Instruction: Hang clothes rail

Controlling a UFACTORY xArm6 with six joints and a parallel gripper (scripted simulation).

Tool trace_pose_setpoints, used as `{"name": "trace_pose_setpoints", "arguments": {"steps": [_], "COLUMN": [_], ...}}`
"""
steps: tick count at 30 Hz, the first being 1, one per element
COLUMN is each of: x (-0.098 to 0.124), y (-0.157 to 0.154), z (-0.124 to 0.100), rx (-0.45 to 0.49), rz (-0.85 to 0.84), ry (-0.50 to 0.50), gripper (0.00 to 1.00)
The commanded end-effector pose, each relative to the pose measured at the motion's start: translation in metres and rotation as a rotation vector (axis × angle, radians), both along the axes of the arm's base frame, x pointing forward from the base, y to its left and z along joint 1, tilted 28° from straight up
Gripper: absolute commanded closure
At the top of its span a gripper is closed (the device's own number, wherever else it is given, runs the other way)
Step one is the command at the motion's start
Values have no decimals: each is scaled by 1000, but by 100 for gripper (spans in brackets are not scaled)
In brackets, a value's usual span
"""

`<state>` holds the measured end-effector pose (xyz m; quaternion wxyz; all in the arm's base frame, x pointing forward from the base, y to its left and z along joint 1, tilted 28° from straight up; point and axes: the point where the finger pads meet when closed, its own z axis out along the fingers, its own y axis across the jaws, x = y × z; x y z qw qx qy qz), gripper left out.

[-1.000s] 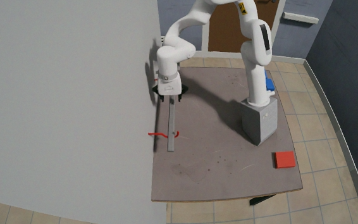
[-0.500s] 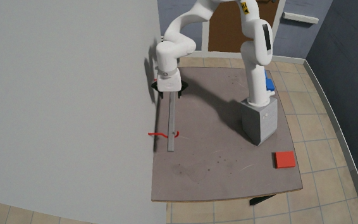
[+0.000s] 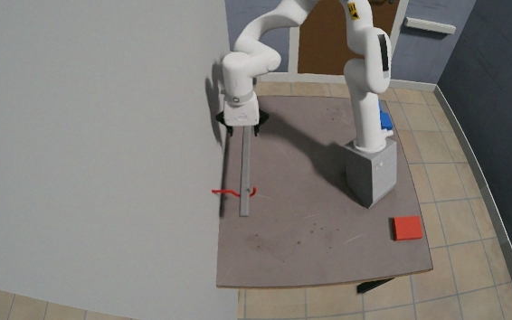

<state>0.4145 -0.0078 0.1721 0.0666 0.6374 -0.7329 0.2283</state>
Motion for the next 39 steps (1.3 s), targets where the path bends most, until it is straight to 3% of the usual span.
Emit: {"name": "trace_pose_setpoints", "arguments": {"steps": [1, 39], "x": [0, -1], "y": [2, 4], "z": [4, 8], "rx": [1, 1], "rz": [1, 1], "ry": [-3, -3], "gripper": [18, 18]}}
